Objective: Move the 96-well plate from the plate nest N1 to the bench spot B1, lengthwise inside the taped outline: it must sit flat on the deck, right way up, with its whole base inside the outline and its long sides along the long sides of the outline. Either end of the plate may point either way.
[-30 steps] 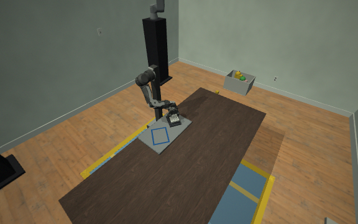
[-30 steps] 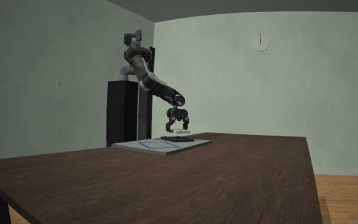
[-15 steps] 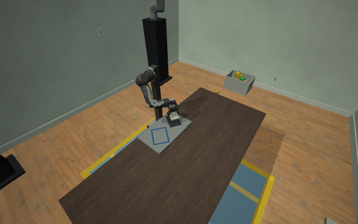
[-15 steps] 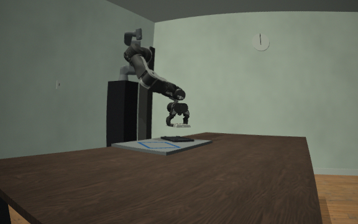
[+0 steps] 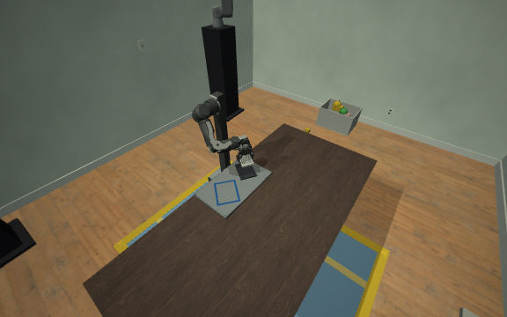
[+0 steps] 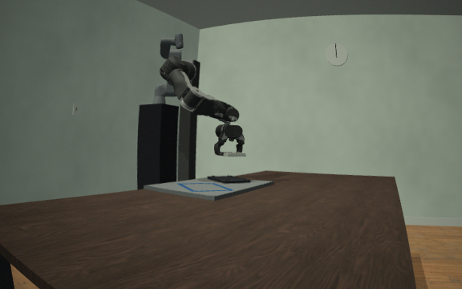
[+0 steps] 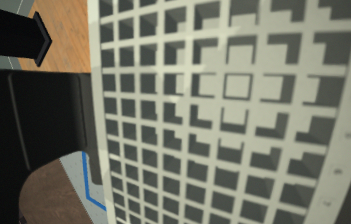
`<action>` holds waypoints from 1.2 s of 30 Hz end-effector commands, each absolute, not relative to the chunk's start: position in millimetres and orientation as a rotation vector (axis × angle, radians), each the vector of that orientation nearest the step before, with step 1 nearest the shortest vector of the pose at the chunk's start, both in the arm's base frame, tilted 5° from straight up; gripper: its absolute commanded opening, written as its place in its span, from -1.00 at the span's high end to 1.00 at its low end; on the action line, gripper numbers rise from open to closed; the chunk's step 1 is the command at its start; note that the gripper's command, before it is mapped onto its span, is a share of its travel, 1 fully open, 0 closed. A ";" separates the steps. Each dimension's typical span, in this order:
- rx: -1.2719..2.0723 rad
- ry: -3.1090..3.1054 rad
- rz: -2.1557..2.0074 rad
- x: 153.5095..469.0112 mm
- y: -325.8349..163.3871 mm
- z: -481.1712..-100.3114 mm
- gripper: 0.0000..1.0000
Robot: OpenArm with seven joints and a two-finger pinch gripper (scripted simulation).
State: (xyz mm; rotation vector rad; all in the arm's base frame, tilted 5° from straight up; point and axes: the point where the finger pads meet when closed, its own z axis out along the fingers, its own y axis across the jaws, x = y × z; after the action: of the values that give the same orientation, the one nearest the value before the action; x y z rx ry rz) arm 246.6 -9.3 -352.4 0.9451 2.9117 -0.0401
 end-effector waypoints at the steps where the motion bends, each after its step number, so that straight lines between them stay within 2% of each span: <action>1: 0.950 2.911 -0.049 246.4 -10.2 -352.1 1.00; 23: 0.934 2.917 -0.047 244.1 -9.8 -360.1 1.00; 28: 1.078 2.864 -0.047 246.2 -50.8 -360.5 1.00; 36: 1.078 2.864 -0.047 246.2 -50.8 -360.5 1.00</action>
State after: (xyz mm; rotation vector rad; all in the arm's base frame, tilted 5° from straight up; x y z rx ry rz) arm 244.9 -53.6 -361.7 1.0790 2.8659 -0.0643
